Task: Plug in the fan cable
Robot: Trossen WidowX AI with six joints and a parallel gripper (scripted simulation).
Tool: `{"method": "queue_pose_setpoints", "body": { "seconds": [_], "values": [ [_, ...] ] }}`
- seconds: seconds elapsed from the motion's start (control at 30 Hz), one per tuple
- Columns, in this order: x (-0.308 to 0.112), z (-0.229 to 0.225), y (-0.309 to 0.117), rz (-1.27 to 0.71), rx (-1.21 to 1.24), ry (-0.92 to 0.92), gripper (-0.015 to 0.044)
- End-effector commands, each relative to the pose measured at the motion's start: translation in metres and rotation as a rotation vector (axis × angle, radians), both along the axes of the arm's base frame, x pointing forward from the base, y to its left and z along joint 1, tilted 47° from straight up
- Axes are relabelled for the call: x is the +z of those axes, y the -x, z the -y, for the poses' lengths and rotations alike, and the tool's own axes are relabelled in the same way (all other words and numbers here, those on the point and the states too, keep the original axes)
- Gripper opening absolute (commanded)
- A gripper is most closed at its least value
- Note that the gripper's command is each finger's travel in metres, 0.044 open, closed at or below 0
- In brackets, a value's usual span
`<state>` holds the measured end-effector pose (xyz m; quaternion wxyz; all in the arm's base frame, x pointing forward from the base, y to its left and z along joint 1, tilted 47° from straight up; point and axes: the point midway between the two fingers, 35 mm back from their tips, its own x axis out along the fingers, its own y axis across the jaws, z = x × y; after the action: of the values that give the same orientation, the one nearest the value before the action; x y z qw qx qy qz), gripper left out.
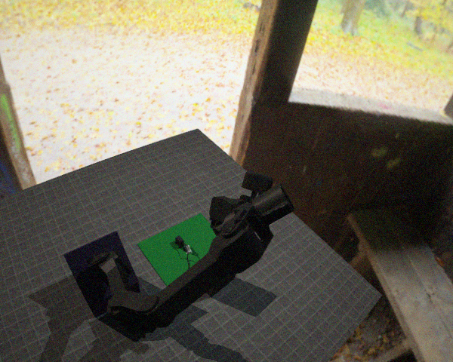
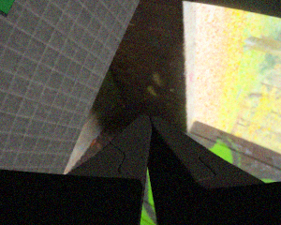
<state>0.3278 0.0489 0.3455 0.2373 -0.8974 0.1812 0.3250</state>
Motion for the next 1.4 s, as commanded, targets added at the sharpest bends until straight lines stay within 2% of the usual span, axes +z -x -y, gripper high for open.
{"method": "queue_pose_setpoints", "body": {
  "seconds": [0.0, 0.1, 0.27, 0.53, 0.9, 1.2, 1.37],
  "values": [
    [0.000, 0.000, 0.000, 0.000, 0.000, 0.000, 0.0026],
    [-0.010, -0.002, -0.005, -0.022, -0.029, -0.011, 0.0105],
    [-0.086, -0.010, -0.033, -0.155, -0.246, -0.059, 0.0236],
    [-0.210, -0.013, -0.043, -0.289, -0.609, -0.028, 0.0440],
    [-0.352, 0.006, 0.002, -0.267, -1.025, 0.169, 0.0440],
    [-0.359, 0.009, 0.004, -0.261, -1.039, 0.180, 0.0440],
    [-0.395, 0.045, 0.000, -0.262, -1.038, 0.177, 0.0440]
  ]
}}
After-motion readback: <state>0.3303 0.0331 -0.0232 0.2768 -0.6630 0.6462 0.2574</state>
